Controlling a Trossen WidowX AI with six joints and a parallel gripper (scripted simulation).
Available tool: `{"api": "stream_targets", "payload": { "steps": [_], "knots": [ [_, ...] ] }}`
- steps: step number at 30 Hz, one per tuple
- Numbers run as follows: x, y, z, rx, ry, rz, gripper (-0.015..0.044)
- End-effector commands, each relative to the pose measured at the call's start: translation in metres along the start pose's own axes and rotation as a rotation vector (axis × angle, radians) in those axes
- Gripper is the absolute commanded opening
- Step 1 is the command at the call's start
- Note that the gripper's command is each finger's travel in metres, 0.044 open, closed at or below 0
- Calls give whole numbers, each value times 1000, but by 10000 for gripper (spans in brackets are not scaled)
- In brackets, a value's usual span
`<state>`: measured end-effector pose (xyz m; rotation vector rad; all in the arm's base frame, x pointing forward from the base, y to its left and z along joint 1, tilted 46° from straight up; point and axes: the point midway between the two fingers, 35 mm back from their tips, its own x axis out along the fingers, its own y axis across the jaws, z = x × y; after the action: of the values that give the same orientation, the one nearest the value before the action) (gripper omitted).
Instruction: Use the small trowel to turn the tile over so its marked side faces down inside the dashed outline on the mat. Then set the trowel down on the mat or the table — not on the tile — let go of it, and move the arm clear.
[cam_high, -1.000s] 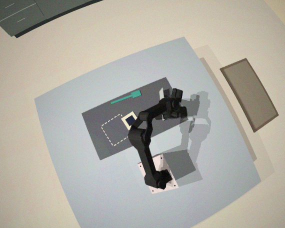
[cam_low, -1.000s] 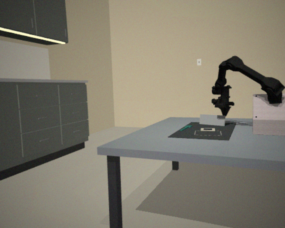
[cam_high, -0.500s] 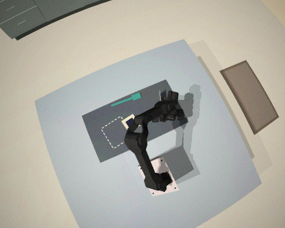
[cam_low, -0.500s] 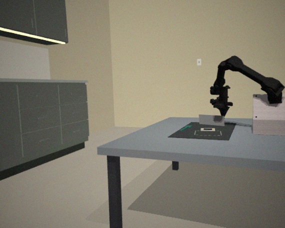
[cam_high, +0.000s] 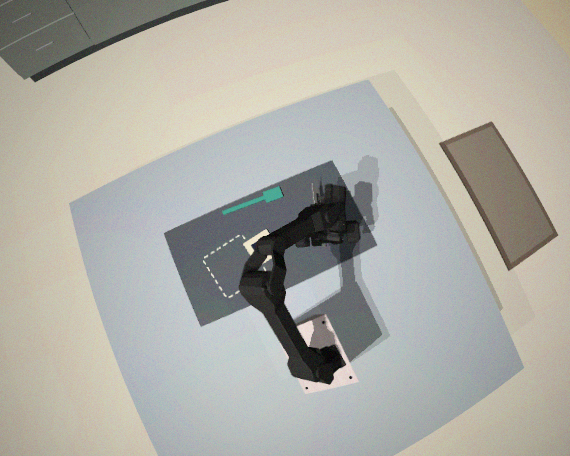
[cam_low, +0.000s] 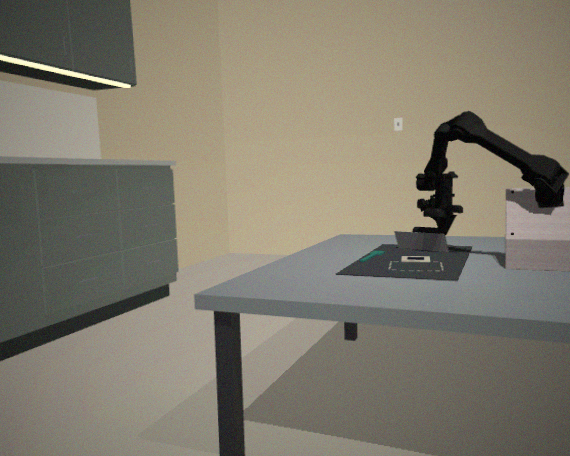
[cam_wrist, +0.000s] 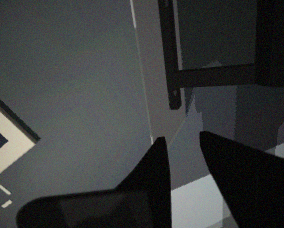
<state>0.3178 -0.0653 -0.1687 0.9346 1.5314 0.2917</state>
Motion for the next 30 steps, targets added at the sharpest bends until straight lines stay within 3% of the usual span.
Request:
{"api": "stream_targets", "payload": {
  "steps": [1,21,30],
  "knots": [
    [3,9,-4,4,10,7,100],
    [0,21,0,-1,1,2,100],
    [-12,-34,-2,3,3,-4,100]
  ]
}}
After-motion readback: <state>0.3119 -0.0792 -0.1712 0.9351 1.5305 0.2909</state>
